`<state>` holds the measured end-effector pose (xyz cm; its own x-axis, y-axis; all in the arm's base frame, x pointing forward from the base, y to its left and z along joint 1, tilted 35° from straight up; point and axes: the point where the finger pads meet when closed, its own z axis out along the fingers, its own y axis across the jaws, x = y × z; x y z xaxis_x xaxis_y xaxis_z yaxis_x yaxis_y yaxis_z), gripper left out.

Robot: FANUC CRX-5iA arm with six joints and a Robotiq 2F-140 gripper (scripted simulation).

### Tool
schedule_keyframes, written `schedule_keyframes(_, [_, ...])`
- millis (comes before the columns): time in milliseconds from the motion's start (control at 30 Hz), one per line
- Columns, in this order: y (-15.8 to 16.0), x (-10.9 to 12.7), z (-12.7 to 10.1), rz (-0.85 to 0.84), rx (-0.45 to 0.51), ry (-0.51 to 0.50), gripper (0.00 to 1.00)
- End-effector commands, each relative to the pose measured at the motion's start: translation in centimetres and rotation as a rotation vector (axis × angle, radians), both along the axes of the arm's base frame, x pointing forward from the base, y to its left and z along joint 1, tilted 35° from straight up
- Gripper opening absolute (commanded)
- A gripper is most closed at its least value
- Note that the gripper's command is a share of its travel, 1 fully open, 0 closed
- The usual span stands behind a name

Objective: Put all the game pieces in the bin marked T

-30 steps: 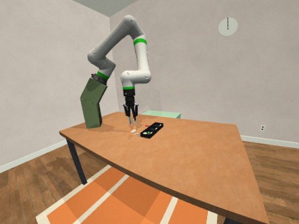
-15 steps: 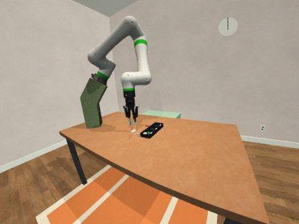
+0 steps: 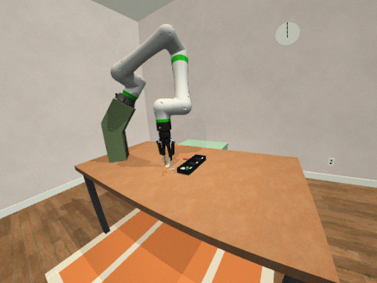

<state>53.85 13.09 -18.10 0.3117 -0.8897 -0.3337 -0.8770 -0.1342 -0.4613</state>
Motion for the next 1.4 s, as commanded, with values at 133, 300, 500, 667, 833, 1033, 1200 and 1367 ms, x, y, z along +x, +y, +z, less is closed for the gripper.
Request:
schedule_keyframes(133, [0.36, 0.32, -0.72, 0.000, 0.000, 0.000, 0.25])
schedule_keyframes(300, [0.42, 0.36, -0.83, 0.000, 0.000, 0.000, 0.25])
schedule_keyframes(500, [0.42, 0.36, -0.83, 0.000, 0.000, 0.000, 0.25])
schedule_keyframes(667, [0.42, 0.36, -0.83, 0.000, 0.000, 0.000, 0.13])
schedule_keyframes(833, [0.42, 0.36, -0.83, 0.000, 0.000, 0.000, 0.13])
schedule_keyframes(1033, [0.42, 0.36, -0.83, 0.000, 0.000, 0.000, 0.13])
schedule_keyframes(1200, [0.42, 0.36, -0.83, 0.000, 0.000, 0.000, 0.13])
schedule_keyframes(1367, [0.42, 0.36, -0.83, 0.000, 0.000, 0.000, 0.13])
